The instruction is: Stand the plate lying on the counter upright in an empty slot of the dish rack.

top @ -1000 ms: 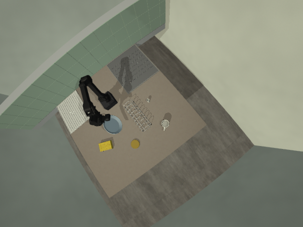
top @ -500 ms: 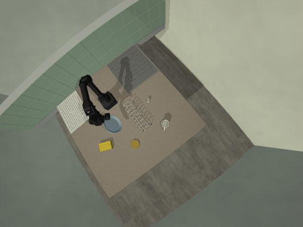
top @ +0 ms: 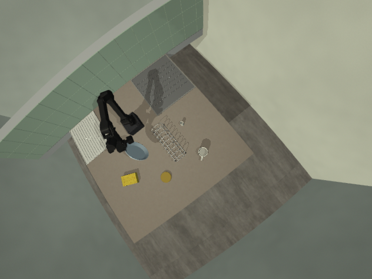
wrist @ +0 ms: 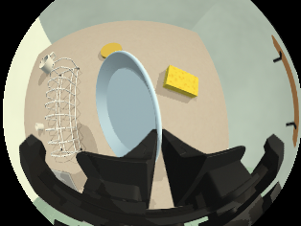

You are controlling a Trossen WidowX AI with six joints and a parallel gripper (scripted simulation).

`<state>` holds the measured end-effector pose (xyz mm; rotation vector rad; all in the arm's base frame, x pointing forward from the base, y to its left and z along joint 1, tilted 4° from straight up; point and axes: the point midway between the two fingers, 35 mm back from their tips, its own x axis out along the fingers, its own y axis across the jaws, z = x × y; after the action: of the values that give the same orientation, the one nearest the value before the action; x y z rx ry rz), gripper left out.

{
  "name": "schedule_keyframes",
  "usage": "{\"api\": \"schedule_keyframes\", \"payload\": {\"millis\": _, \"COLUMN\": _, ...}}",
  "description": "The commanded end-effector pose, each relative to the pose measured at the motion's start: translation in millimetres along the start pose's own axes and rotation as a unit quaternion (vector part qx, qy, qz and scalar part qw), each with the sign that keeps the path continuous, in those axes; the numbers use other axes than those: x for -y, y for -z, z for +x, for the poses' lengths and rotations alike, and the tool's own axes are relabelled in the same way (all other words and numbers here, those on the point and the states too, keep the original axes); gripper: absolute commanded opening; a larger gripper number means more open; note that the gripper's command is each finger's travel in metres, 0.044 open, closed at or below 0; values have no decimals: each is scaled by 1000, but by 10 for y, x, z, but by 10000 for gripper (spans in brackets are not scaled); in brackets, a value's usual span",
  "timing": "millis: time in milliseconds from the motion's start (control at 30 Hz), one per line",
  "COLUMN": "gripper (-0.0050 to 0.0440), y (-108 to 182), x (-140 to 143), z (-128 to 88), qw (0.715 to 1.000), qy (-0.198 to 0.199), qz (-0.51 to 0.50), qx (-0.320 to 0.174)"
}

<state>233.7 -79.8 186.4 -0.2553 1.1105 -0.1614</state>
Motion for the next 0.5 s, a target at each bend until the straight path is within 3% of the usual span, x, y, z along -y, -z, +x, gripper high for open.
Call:
{"api": "schedule_keyframes", "payload": {"millis": 0, "gripper": 0, "y": -103, "x": 49, "z": -152, "qw": 999, "qy": 6, "qz": -37, "qx": 37}}
{"api": "schedule_keyframes", "payload": {"millis": 467, "gripper": 0, "y": -105, "x": 51, "z": -163, "qw": 998, "qy": 7, "qz": -44, "qx": 39}}
